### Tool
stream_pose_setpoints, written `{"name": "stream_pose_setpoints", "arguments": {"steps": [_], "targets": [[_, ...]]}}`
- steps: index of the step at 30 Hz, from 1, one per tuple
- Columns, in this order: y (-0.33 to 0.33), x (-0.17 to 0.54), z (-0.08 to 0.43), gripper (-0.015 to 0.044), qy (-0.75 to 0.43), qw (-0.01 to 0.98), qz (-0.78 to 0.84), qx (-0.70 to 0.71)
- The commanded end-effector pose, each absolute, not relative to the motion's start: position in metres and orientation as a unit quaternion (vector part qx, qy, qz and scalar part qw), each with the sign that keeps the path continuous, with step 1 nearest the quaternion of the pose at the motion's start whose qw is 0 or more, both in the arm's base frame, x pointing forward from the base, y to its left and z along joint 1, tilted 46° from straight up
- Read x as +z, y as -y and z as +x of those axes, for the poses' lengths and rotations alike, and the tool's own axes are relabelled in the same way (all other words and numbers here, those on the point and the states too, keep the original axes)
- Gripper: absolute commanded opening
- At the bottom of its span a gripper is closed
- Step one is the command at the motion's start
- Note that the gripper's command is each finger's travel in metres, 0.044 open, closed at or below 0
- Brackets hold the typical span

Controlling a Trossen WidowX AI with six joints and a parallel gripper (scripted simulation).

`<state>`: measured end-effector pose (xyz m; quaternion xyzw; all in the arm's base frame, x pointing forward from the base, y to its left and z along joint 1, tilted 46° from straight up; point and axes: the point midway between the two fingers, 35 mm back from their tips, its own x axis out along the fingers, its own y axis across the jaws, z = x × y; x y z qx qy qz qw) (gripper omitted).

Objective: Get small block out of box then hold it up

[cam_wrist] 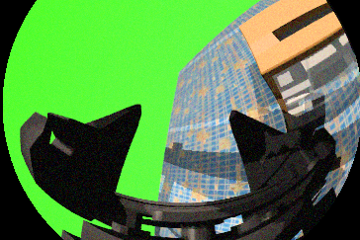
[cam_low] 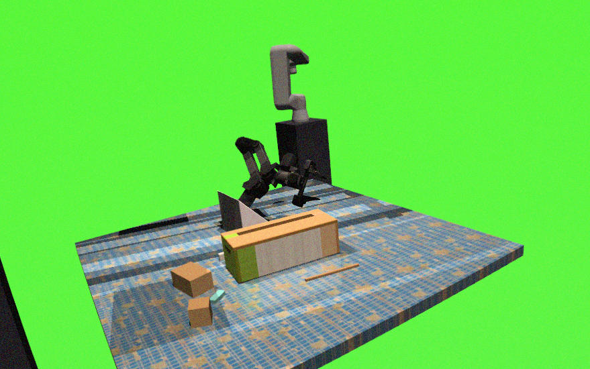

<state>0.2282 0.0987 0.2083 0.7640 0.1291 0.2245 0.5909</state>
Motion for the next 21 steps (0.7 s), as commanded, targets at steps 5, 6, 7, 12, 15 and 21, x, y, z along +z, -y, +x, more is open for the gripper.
{"name": "stream_pose_setpoints", "arguments": {"steps": [5, 6, 7, 12, 15, 21], "targets": [[-0.090, 0.196, 0.254, 0.0400, -0.138, 0.719, 0.661, 0.166], [-0.086, 0.193, 0.261, 0.0400, -0.144, 0.751, 0.627, 0.150], [-0.083, 0.189, 0.267, 0.0400, -0.152, 0.780, 0.592, 0.136], [-0.061, 0.167, 0.293, 0.0400, -0.214, 0.887, 0.401, 0.081], [-0.046, 0.154, 0.304, 0.0400, -0.264, 0.920, 0.281, 0.068], [-0.011, 0.129, 0.315, 0.0400, -0.369, 0.923, 0.052, 0.091]]}}
